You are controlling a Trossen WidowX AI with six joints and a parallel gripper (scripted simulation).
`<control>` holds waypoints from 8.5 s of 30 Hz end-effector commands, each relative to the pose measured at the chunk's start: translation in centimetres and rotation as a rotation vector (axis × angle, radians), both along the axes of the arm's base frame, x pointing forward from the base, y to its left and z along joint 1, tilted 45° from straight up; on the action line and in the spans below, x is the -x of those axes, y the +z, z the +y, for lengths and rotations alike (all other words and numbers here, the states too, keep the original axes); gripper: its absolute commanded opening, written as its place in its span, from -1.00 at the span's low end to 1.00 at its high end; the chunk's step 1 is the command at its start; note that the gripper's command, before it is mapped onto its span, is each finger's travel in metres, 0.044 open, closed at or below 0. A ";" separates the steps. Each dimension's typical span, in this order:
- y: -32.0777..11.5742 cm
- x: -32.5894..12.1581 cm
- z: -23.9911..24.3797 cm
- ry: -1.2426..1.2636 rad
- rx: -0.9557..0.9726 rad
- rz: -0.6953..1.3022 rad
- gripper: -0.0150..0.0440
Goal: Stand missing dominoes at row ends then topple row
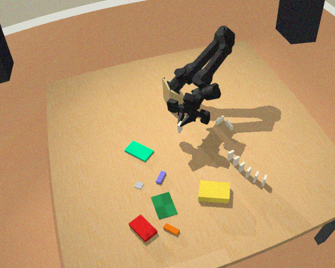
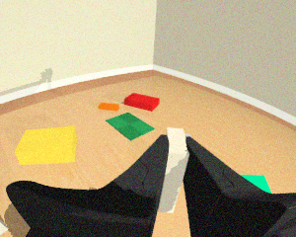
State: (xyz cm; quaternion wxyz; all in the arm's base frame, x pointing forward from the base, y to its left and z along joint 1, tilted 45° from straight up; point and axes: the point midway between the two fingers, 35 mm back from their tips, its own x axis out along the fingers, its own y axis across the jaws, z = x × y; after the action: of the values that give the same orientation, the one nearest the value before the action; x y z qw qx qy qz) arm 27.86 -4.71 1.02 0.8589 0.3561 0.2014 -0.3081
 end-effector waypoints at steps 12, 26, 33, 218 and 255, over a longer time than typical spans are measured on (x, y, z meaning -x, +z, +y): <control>-0.2 0.1 0.1 -0.007 -0.003 -0.001 -0.40; -2.5 -0.5 2.5 0.000 -0.014 0.017 -0.40; -3.8 -0.7 3.6 -0.002 -0.015 0.019 -0.40; 13.6 -9.1 9.7 1.632 -0.371 0.489 -0.13; 4.3 -8.5 19.0 1.634 -0.374 0.484 -0.13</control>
State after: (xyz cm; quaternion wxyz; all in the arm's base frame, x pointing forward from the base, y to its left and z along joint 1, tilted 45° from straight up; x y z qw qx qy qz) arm 36.33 14.35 5.52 0.6717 0.1540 0.6179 0.3784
